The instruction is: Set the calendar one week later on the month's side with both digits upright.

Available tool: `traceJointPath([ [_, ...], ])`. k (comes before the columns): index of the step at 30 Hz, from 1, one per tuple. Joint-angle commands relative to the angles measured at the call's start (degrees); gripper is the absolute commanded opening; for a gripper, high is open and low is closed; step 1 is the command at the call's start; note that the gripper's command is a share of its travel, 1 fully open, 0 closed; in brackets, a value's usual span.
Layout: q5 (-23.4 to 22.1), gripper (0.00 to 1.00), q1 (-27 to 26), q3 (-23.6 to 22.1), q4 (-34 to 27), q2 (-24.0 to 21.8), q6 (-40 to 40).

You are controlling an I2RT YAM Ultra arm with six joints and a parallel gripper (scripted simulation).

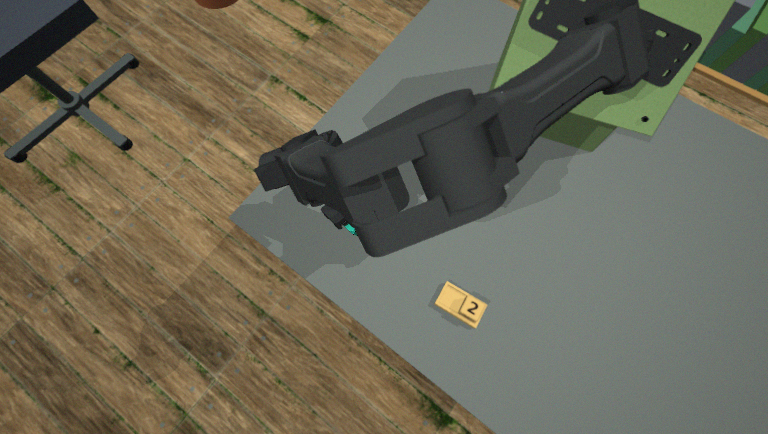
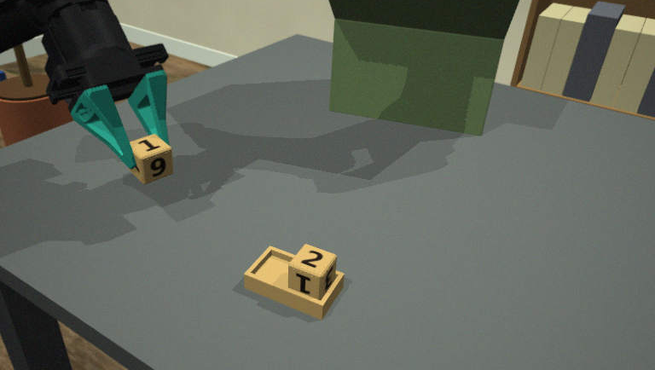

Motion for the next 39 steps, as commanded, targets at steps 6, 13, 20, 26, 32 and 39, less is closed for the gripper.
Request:
traceJointPath([
  [6,-4.6,0.27,-1.3,3.4,-12.7,2.7,-11.1],
  [13,-4.8,0.27,-1.3,3.6,-13.1,2.9,-11.4],
  [20,-4.8,0.27,-1.3,3.6,-13.1,2.9,-11.4],
  [26,-4.8,0.27,-1.3,3.6,-12.9,2.9,-11.3],
  [32,-4.8,0.27,-1.1,3.5,-11.6,3.0,-10.2],
  [39,-4.9,0.27,-0.7,3.1,-9.1,3.2,-8.2],
])
